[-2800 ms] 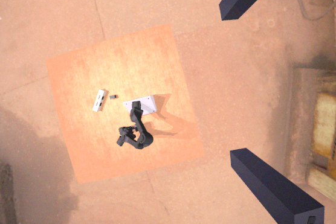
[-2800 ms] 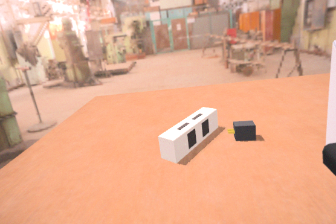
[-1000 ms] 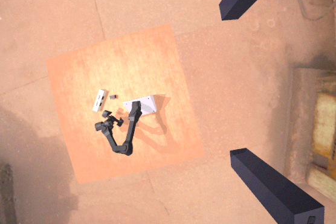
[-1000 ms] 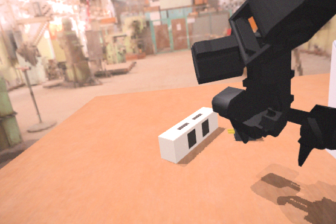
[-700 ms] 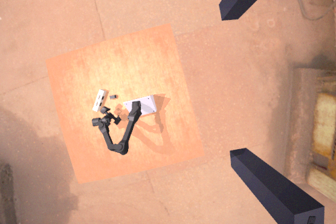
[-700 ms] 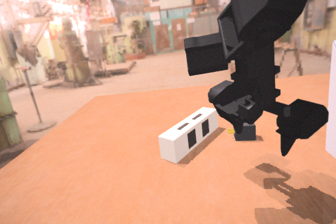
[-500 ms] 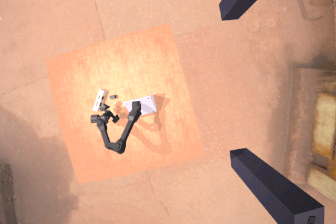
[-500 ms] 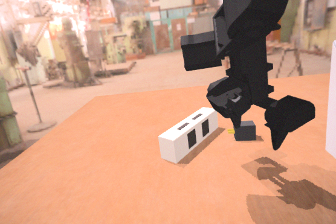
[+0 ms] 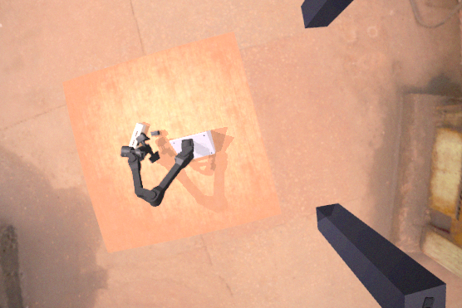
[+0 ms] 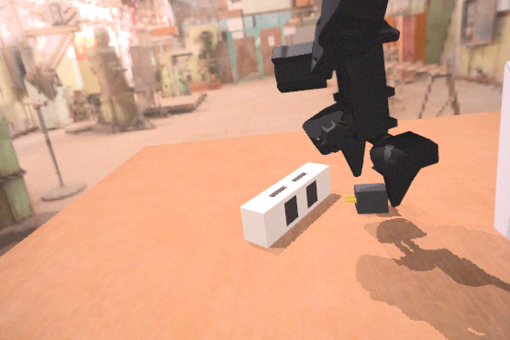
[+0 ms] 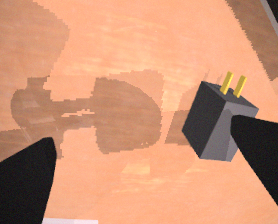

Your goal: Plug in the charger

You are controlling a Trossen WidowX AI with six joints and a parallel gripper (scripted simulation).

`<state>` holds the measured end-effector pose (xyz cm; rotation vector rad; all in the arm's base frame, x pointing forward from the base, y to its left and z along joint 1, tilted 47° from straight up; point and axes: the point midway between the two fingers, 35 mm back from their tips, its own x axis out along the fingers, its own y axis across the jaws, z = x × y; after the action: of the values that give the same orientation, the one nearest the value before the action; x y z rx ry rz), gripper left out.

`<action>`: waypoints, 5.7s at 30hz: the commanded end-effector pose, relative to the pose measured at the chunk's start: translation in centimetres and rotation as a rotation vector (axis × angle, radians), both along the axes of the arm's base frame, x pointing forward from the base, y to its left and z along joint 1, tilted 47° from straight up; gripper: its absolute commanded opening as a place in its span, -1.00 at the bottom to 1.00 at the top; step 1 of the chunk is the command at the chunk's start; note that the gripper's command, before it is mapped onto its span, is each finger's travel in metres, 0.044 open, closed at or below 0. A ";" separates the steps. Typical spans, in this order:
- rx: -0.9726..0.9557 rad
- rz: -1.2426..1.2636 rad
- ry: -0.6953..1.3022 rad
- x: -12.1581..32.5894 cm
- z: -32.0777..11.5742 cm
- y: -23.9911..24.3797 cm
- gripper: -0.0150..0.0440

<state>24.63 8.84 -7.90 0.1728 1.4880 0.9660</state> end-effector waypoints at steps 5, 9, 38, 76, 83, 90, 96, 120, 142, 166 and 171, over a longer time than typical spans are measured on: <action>0.007 -0.091 0.076 0.2 -1.8 -1.9 1.00; 0.012 -0.134 0.113 0.1 -2.7 -2.9 1.00; 0.036 -0.268 0.226 -0.6 -6.8 -4.4 1.00; 0.036 -0.263 0.222 -1.0 -9.8 -1.1 0.47; 0.036 -0.263 0.222 -1.0 -9.8 -1.1 -0.09; 0.036 -0.264 0.222 -0.9 -9.5 -1.4 -0.45; 0.034 -0.267 0.223 -0.7 -8.0 -3.2 -0.49; 0.013 -0.352 0.294 0.1 -5.5 -3.5 -0.49; -0.013 -0.484 0.411 1.5 -4.4 -0.3 -0.49; -0.028 -0.615 0.553 2.4 -3.0 3.7 -0.49; -0.030 -0.630 0.572 2.5 -2.8 4.2 -0.49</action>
<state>26.80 12.88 -11.02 0.8846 1.7994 0.3933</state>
